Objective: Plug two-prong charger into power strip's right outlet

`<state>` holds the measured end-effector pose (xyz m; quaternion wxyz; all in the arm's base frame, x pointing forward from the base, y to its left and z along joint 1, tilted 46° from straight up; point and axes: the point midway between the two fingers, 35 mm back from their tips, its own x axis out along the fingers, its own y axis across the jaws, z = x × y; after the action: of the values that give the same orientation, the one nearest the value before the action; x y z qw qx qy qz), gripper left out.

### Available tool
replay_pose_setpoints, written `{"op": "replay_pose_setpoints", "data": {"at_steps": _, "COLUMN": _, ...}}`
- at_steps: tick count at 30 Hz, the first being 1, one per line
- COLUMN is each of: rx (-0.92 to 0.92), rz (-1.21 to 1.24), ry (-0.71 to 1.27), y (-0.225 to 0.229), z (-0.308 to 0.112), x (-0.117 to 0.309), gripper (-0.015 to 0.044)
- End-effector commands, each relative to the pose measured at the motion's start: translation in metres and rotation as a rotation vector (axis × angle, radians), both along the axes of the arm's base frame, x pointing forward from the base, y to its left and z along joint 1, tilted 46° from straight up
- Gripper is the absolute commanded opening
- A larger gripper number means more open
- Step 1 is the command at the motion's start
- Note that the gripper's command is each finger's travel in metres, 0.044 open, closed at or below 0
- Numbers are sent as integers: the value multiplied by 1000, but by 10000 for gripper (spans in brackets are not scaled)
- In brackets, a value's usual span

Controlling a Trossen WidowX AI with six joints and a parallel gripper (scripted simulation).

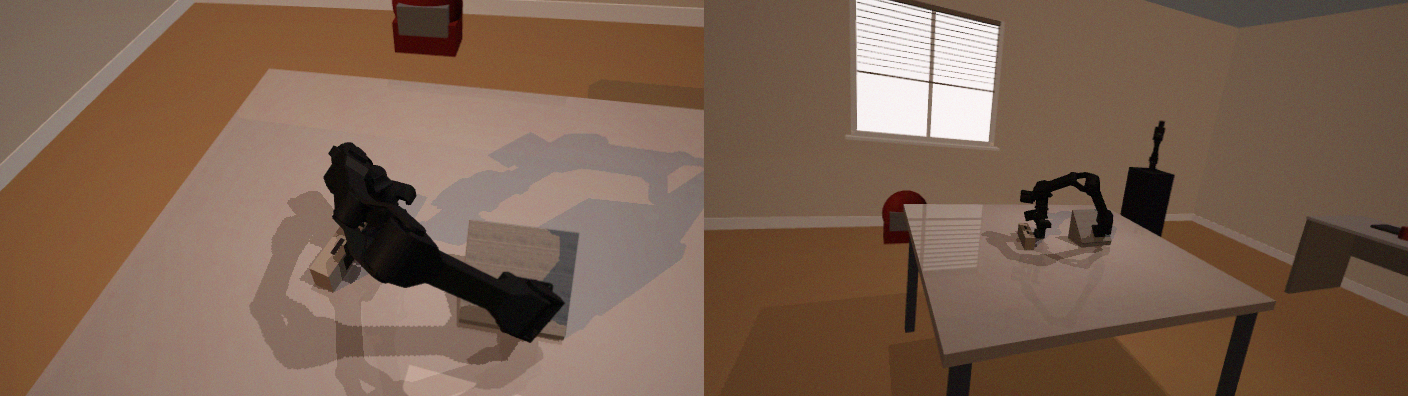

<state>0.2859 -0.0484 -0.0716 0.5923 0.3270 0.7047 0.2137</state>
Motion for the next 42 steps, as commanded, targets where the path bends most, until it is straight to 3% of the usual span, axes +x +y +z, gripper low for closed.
{"op": "replay_pose_setpoints", "data": {"at_steps": 1, "rx": 6, "rz": -1, "ry": 3, "y": 1, "z": 0, "x": 0, "gripper": 0}}
{"op": "replay_pose_setpoints", "data": {"at_steps": 42, "rx": 6, "rz": -1, "ry": 2, "y": 0, "z": -3, "x": 8, "gripper": 0}}
